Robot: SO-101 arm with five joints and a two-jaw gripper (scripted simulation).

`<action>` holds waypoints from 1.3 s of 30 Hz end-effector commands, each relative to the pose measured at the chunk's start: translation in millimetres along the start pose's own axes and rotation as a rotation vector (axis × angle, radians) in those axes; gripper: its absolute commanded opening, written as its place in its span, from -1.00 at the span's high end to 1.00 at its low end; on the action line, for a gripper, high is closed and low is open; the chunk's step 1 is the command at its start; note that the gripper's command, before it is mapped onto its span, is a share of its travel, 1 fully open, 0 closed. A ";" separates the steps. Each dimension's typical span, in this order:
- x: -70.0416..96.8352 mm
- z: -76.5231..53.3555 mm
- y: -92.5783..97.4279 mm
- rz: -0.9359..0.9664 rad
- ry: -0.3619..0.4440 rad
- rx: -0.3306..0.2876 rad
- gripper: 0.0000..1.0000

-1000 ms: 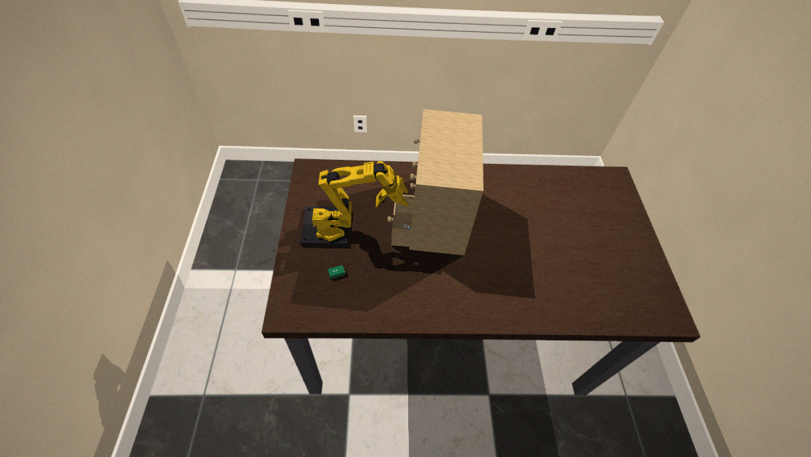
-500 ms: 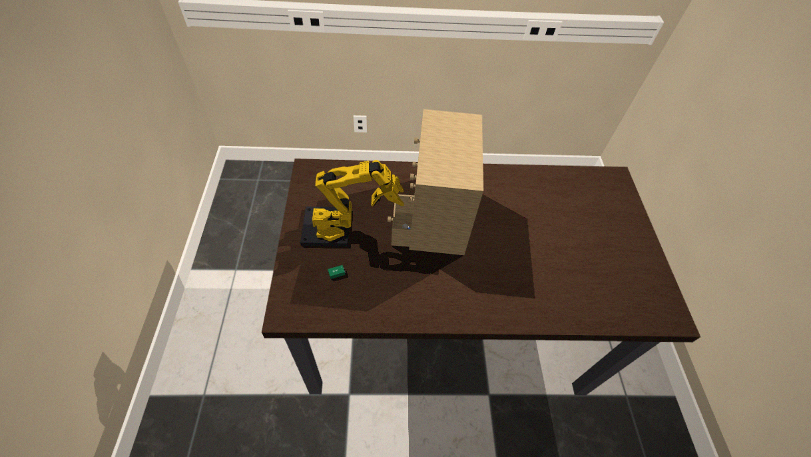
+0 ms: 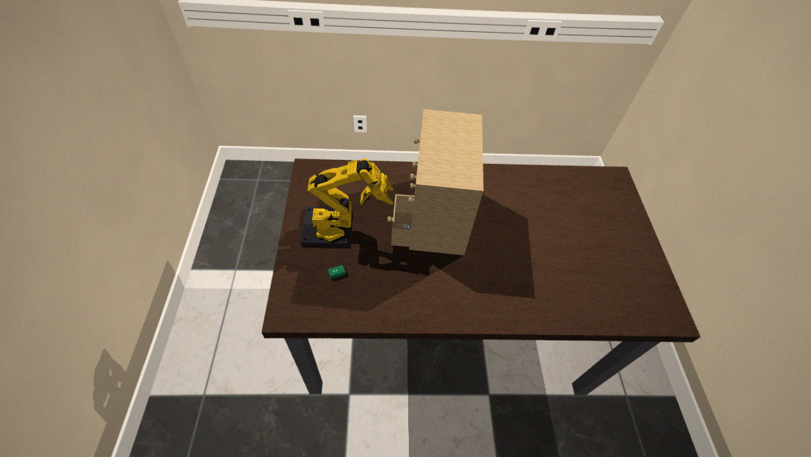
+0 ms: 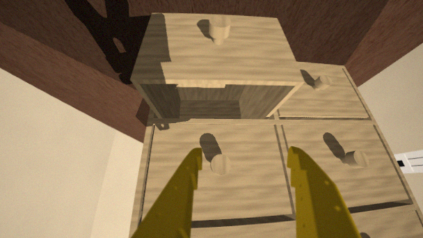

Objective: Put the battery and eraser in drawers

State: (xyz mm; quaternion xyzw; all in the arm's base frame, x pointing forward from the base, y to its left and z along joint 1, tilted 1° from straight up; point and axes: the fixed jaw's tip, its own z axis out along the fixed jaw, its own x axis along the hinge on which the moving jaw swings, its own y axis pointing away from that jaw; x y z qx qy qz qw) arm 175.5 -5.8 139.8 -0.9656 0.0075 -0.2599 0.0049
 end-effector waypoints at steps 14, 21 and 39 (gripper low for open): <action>-14.5 -7.2 0.6 0.110 0.002 0.001 0.38; -19.3 -8.1 -0.6 0.275 0.009 0.005 0.38; -30.0 -9.4 -3.8 0.653 0.022 0.021 0.40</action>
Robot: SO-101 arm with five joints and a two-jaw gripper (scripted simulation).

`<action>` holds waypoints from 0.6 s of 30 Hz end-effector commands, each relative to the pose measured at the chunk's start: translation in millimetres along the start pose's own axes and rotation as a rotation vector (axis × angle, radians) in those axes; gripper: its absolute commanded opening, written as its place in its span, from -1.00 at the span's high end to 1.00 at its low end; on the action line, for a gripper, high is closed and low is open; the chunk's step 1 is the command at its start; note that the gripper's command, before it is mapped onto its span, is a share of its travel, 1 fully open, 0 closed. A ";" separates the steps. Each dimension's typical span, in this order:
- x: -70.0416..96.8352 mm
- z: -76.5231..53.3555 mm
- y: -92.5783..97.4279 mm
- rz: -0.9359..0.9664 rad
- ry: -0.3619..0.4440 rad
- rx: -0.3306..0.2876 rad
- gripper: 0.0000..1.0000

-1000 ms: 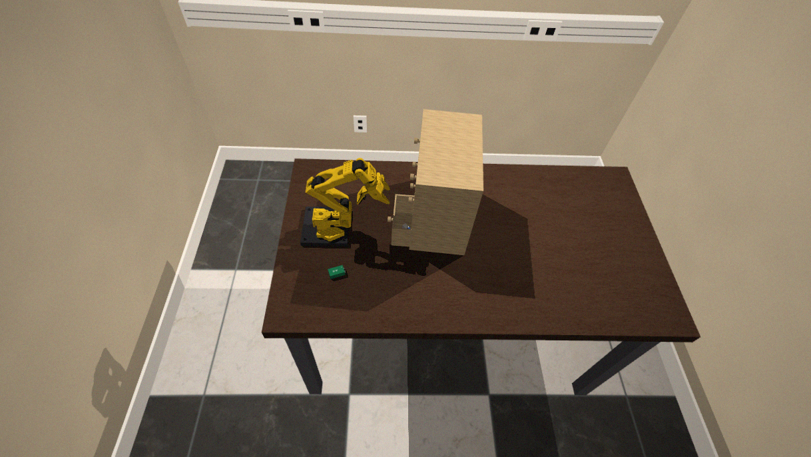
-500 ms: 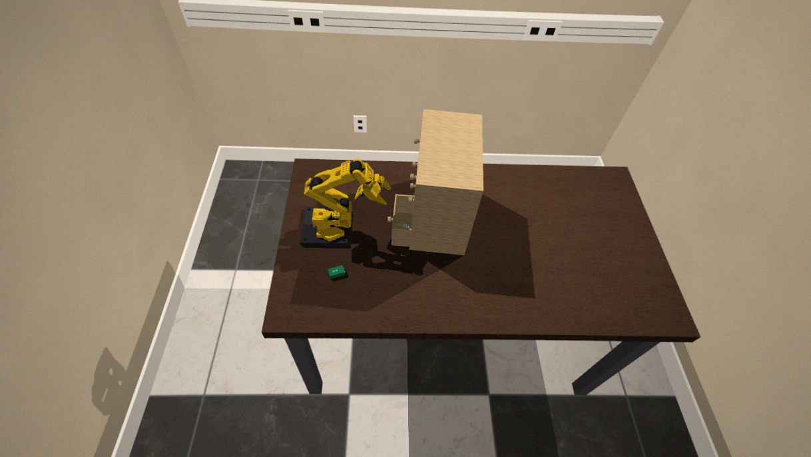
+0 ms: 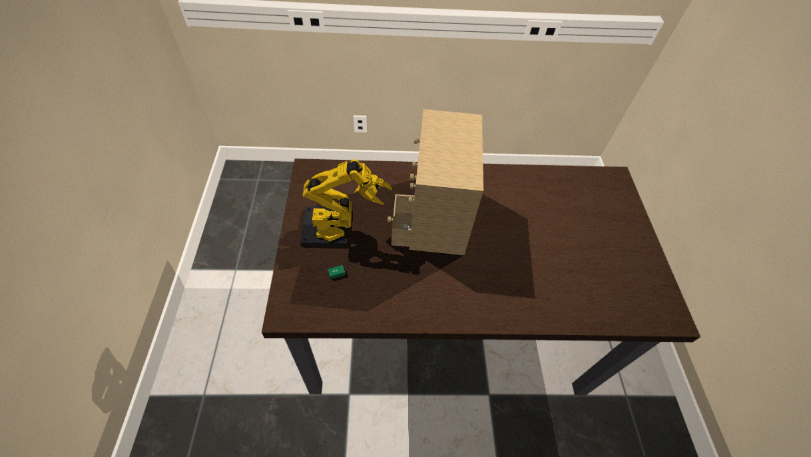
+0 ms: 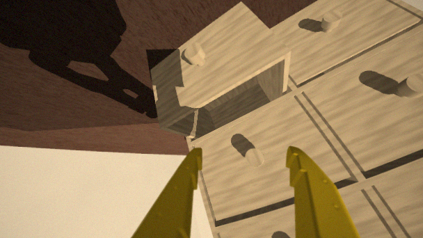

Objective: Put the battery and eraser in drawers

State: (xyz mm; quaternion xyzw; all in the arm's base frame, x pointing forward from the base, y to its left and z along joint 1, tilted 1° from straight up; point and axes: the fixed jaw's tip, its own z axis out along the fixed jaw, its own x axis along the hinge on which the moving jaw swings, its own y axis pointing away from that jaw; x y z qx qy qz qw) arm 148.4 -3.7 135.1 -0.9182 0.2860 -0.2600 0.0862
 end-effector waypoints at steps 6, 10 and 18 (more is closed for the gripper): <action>-7.3 -0.2 1.2 0.158 -0.005 0.009 0.41; -9.9 -0.4 1.8 0.252 -0.004 0.013 0.41; -15.0 -0.6 2.7 0.441 -0.002 0.022 0.42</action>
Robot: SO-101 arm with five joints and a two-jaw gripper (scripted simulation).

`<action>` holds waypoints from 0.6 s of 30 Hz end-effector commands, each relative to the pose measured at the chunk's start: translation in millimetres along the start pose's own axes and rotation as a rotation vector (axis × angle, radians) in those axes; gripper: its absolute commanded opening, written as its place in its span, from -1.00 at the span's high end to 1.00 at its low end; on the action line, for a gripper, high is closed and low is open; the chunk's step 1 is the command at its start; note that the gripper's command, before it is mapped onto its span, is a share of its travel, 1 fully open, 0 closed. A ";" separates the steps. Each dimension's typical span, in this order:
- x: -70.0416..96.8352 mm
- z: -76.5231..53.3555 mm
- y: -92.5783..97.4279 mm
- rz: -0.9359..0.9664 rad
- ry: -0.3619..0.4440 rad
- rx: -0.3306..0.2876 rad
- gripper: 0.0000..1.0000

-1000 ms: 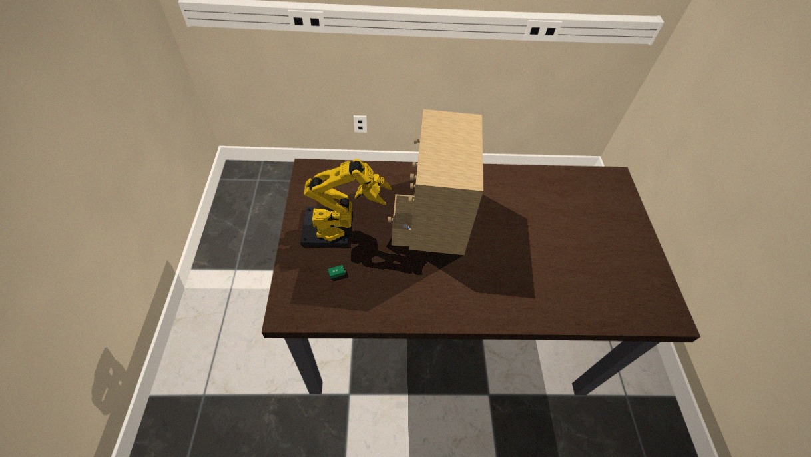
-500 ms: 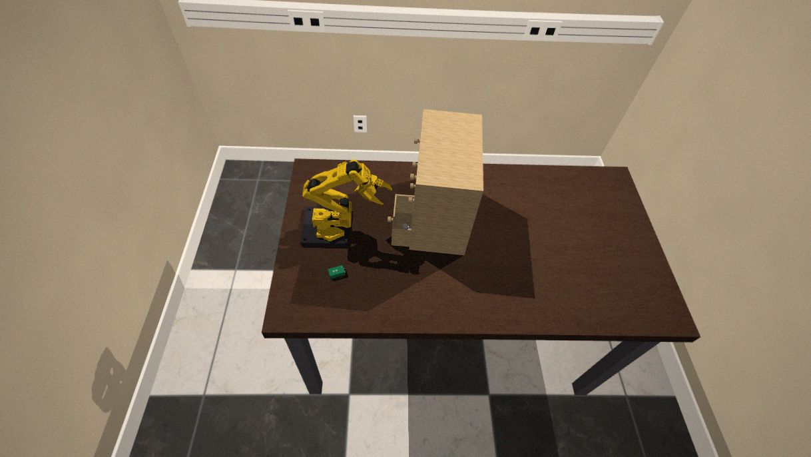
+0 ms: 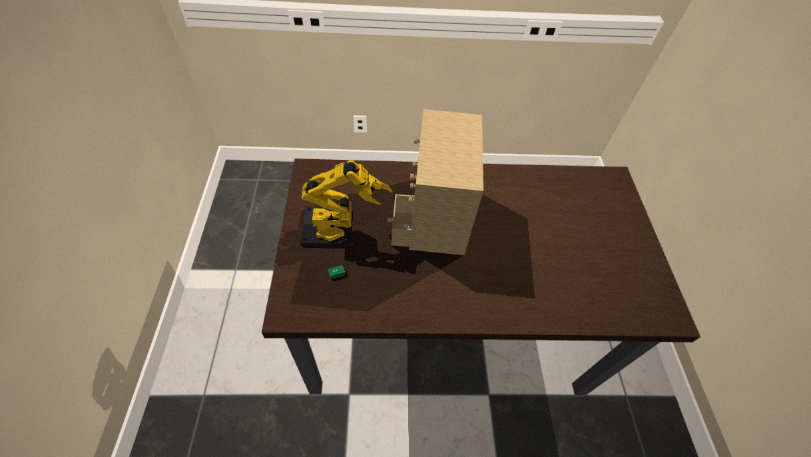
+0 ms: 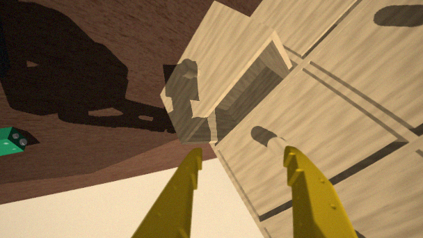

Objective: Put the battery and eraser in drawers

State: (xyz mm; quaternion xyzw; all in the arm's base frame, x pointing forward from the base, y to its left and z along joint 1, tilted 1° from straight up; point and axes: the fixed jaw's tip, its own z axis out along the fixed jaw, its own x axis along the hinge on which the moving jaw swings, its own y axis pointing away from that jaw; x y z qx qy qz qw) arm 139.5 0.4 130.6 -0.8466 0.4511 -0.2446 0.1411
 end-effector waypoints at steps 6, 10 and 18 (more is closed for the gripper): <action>-6.2 0.2 3.4 0.158 -0.008 0.006 0.43; -8.4 0.2 4.6 0.253 -0.009 0.011 0.43; -12.6 0.4 6.8 0.442 -0.011 0.020 0.44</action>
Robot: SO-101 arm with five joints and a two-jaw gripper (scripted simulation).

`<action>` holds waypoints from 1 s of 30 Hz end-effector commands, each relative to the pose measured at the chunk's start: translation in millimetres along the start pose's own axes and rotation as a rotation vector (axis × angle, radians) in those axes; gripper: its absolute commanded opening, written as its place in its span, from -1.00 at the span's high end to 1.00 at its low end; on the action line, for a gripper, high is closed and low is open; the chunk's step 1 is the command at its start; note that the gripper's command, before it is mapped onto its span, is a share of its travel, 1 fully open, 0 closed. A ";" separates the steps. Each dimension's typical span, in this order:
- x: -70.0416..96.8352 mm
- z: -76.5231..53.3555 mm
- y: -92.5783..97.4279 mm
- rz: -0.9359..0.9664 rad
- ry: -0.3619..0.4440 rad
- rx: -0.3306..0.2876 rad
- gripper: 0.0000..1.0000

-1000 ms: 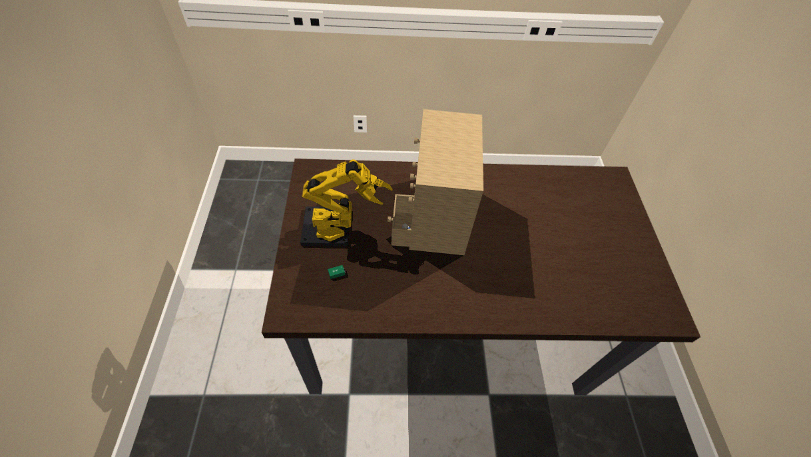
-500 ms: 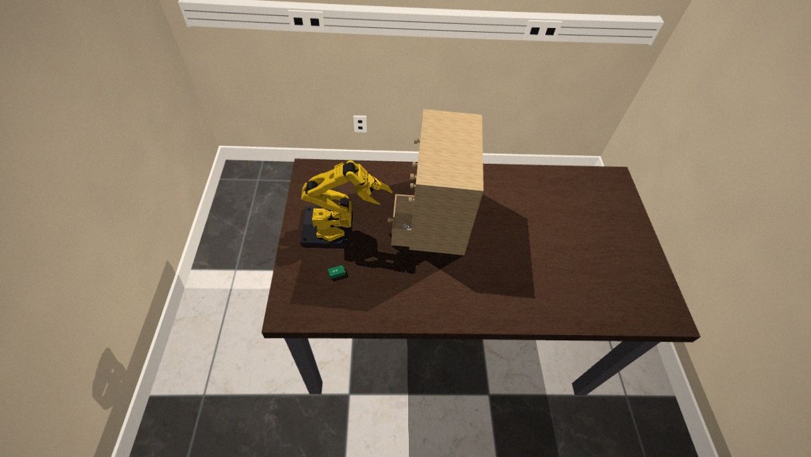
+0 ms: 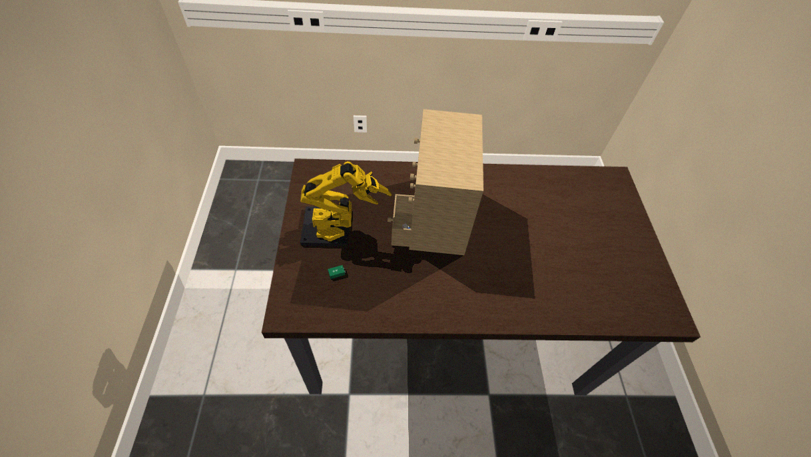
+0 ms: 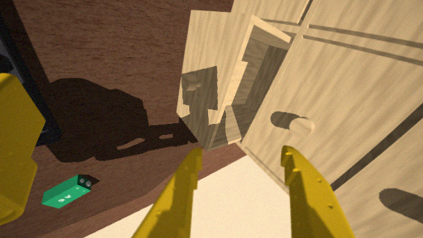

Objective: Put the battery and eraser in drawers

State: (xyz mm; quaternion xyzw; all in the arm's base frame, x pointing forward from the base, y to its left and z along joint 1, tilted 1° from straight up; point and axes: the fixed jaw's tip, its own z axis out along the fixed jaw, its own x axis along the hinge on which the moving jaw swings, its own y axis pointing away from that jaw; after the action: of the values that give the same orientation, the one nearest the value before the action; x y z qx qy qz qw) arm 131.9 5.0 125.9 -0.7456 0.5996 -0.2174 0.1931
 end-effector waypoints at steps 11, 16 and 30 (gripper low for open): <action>-6.3 0.9 6.9 0.277 -0.013 0.007 0.45; -8.1 1.2 8.7 0.395 -0.017 0.012 0.46; -12.3 2.4 12.6 0.678 -0.028 0.021 0.48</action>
State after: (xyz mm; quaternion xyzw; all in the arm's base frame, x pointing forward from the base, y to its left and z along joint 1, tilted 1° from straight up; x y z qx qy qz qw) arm 123.1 12.5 118.4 -0.5288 0.7924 -0.1497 0.2648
